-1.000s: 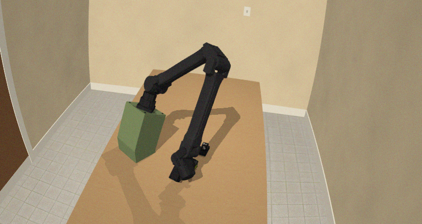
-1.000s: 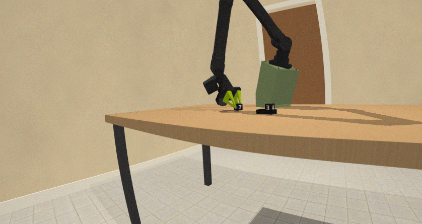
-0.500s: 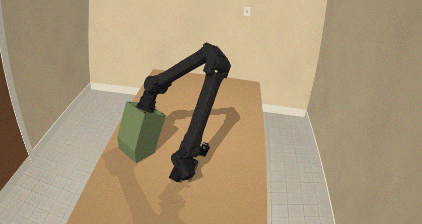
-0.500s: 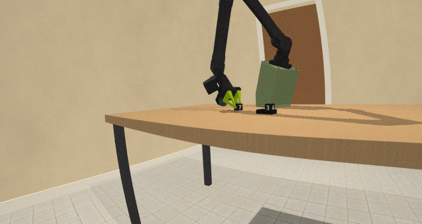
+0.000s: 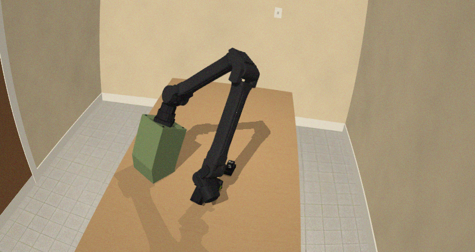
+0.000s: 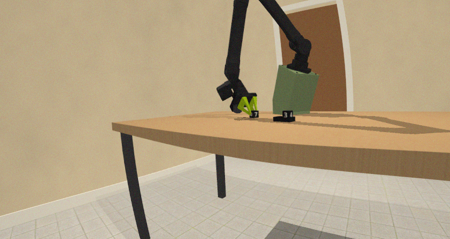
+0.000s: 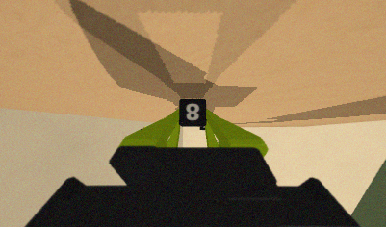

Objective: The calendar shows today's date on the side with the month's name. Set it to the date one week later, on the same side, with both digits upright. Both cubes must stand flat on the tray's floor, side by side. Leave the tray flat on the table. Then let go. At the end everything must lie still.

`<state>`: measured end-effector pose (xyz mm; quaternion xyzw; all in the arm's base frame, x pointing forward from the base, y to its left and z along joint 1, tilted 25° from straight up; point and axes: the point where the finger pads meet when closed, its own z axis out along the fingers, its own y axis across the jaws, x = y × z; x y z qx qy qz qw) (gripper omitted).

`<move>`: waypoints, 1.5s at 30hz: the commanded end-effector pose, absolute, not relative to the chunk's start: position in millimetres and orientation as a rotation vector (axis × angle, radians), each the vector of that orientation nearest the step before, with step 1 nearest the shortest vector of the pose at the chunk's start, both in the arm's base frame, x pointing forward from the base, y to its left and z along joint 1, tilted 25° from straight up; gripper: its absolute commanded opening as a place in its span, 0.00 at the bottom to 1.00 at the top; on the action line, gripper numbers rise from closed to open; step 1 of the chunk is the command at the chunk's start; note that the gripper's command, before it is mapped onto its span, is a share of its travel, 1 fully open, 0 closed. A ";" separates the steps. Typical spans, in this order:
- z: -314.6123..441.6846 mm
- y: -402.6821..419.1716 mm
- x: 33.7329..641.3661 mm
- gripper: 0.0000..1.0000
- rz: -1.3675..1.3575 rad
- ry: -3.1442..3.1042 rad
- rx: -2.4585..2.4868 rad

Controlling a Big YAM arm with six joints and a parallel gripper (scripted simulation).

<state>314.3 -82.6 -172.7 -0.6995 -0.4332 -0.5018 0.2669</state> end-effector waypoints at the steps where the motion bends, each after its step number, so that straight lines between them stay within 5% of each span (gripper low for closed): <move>1: -176.3 -77.7 315.7 0.25 -1.345 -1.166 -1.879; 45: -181.4 -75.9 318.1 0.25 -1.346 -1.169 -1.878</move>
